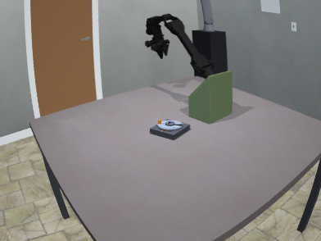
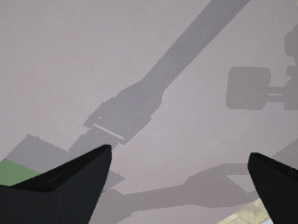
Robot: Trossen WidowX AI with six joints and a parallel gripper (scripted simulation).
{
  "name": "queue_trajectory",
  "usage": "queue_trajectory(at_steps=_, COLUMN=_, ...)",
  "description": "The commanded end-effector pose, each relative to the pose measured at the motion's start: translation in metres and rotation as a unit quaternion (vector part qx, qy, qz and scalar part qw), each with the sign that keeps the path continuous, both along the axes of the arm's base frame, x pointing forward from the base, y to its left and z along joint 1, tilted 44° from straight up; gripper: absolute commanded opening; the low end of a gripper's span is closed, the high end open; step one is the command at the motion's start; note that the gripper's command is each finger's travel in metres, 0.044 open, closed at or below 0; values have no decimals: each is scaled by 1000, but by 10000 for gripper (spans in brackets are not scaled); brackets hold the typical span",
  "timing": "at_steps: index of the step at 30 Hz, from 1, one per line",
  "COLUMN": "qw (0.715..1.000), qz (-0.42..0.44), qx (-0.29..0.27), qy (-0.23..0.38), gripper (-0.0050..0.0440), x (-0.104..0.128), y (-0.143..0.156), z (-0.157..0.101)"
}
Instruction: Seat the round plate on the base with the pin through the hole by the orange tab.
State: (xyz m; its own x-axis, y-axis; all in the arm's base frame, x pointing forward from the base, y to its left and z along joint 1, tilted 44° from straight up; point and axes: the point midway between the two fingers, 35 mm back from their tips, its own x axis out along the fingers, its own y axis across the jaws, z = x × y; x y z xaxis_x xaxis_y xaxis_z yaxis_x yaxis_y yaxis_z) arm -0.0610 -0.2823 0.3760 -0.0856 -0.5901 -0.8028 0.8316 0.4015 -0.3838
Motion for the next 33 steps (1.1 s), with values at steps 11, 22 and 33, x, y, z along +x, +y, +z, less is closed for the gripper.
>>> queue_trajectory(at_steps=11, qw=996, qz=63, qx=65, qy=-15, gripper=184, x=93, y=-26, z=-55)
queue_trajectory(at_steps=22, qw=981, qz=137, qx=134, qy=20, gripper=0, x=213, y=-4, z=-130)
queue_trajectory(at_steps=33, qw=959, qz=209, qx=148, qy=121, gripper=0, x=314, y=92, z=-221)
